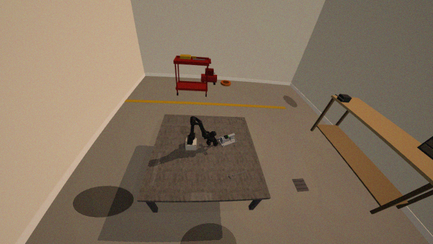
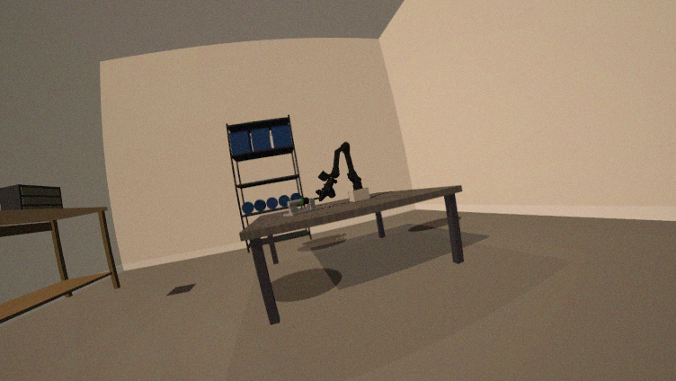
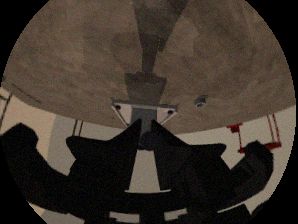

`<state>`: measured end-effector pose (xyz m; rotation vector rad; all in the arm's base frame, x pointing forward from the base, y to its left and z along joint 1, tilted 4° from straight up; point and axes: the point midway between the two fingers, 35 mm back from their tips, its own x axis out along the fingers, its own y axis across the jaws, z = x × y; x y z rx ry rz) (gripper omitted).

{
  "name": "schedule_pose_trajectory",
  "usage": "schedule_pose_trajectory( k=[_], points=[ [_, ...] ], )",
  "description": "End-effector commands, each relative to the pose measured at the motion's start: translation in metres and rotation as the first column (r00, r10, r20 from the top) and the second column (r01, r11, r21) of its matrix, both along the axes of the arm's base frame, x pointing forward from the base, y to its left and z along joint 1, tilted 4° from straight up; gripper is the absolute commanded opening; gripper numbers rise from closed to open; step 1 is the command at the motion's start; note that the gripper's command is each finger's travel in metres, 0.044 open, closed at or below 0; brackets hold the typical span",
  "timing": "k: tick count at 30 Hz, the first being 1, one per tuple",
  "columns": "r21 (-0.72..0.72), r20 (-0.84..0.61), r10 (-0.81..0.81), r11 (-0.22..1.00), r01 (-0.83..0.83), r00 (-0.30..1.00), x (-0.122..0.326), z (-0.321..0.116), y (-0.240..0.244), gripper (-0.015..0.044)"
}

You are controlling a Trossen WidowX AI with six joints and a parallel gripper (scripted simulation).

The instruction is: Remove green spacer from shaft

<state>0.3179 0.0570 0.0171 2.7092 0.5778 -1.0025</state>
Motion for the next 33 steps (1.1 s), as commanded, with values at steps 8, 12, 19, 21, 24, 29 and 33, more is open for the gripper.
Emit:
schedule_pose_trajectory(
  k=[8,12,19,21,24,29,33],
  points=[
    [-0.002,0.0,0.006,1.0,-0.006,1.0,-0.0018,-0.0003,-0.0002,0.0],
    [-0.002,0.0,0.006,1.0,-0.006,1.0,-0.0022,-0.0003,-0.0004,0.0],
    [-0.002,0.0,0.006,1.0,-0.006,1.0,-0.0029,-0.0004,-0.0007,0.0],
    [-0.002,0.0,0.006,1.0,-0.006,1.0,-0.0031,-0.0004,-0.0008,0.0],
    [-0.002,0.0,0.006,1.0,-0.006,1.0,-0.0035,-0.0004,-0.001,0.0],
    [-0.002,0.0,0.006,1.0,-0.006,1.0,-0.004,-0.0005,-0.0012,0.0],
    [-0.002,0.0,0.006,1.0,-0.006,1.0,-0.0044,-0.0005,-0.0014,0.0]
  ],
)
